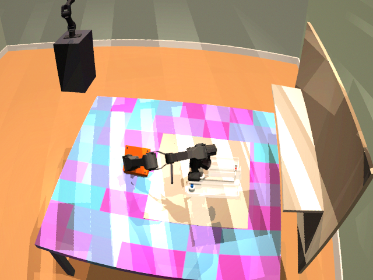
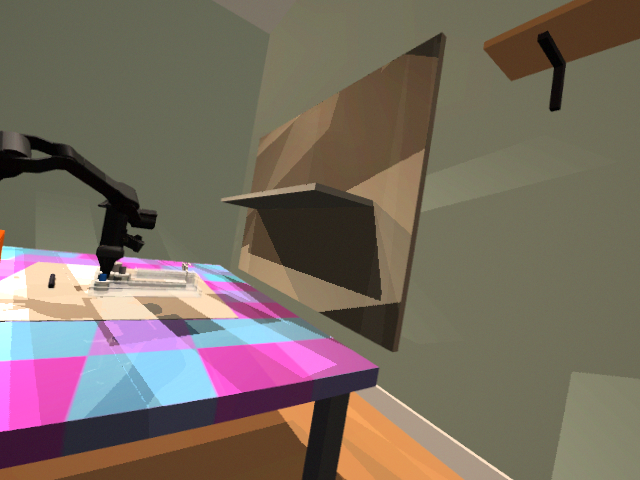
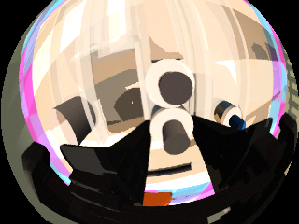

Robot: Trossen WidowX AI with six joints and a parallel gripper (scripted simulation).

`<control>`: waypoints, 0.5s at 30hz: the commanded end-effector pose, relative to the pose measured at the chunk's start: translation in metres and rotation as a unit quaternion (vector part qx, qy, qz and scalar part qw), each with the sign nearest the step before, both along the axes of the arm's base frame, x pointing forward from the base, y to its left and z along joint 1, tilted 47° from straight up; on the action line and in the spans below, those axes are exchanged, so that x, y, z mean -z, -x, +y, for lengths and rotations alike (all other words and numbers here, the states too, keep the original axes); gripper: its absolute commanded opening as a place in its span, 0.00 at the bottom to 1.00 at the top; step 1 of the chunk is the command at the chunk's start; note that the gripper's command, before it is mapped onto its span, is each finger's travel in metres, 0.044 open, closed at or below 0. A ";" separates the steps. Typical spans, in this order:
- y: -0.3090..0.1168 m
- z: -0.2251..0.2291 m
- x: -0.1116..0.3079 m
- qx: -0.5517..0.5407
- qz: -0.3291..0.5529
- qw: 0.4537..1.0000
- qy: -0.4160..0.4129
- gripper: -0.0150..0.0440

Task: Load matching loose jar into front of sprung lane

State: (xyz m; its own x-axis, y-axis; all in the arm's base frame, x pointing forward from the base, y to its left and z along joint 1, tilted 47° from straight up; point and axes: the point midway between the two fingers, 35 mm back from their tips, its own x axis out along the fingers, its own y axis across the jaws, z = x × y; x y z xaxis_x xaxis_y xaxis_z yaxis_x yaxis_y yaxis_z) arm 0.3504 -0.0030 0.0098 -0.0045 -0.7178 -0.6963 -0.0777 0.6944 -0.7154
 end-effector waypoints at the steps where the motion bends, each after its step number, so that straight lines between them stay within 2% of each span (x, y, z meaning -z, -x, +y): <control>1: -0.002 -0.003 -0.001 -0.001 -0.007 1.000 0.005 0.25; 15: 0.000 -0.003 -0.001 -0.001 -0.007 1.000 0.005 0.25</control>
